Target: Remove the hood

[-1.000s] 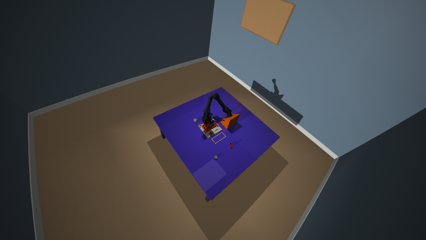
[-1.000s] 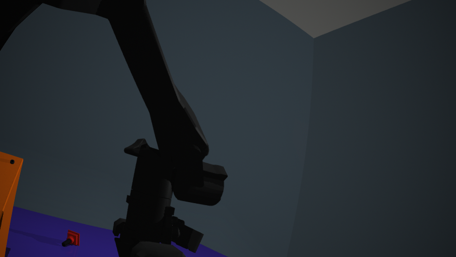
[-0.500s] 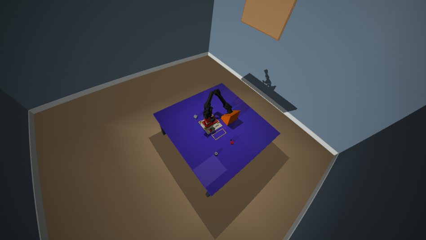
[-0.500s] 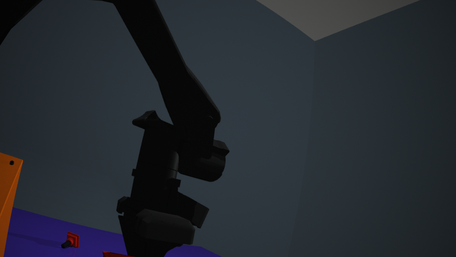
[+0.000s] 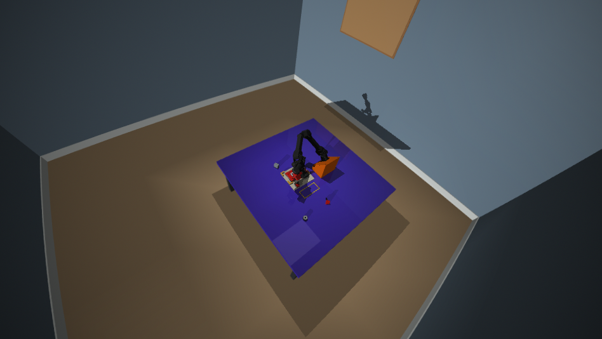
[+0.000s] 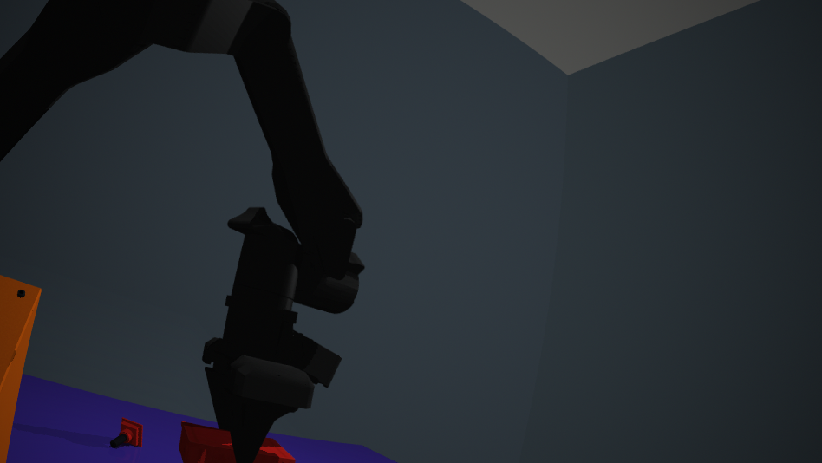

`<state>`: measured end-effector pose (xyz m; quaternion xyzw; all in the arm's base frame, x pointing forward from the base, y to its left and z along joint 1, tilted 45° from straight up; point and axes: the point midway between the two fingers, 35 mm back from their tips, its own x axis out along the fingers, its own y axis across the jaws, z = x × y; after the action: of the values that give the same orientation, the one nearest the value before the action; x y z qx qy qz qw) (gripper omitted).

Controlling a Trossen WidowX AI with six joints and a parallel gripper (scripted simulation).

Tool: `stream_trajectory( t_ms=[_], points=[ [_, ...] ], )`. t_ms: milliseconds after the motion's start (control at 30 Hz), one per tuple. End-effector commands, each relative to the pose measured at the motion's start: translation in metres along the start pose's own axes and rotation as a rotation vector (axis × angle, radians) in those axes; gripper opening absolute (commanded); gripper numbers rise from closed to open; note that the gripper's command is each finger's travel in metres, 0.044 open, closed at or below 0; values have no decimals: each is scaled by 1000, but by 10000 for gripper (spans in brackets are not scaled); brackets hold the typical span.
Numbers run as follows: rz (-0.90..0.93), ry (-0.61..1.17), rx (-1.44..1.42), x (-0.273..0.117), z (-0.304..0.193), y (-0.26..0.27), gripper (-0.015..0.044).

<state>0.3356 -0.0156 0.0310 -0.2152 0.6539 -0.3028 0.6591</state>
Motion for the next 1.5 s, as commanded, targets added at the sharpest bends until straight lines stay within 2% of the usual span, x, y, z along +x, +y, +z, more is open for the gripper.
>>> stream_trajectory(
  t_ms=[0, 633, 1467],
  points=[
    [10, -1, -5, -1, -3, 28, 0],
    [-10, 9, 22, 0, -36, 138, 0],
    [-10, 9, 22, 20, -35, 139, 0]
  ],
)
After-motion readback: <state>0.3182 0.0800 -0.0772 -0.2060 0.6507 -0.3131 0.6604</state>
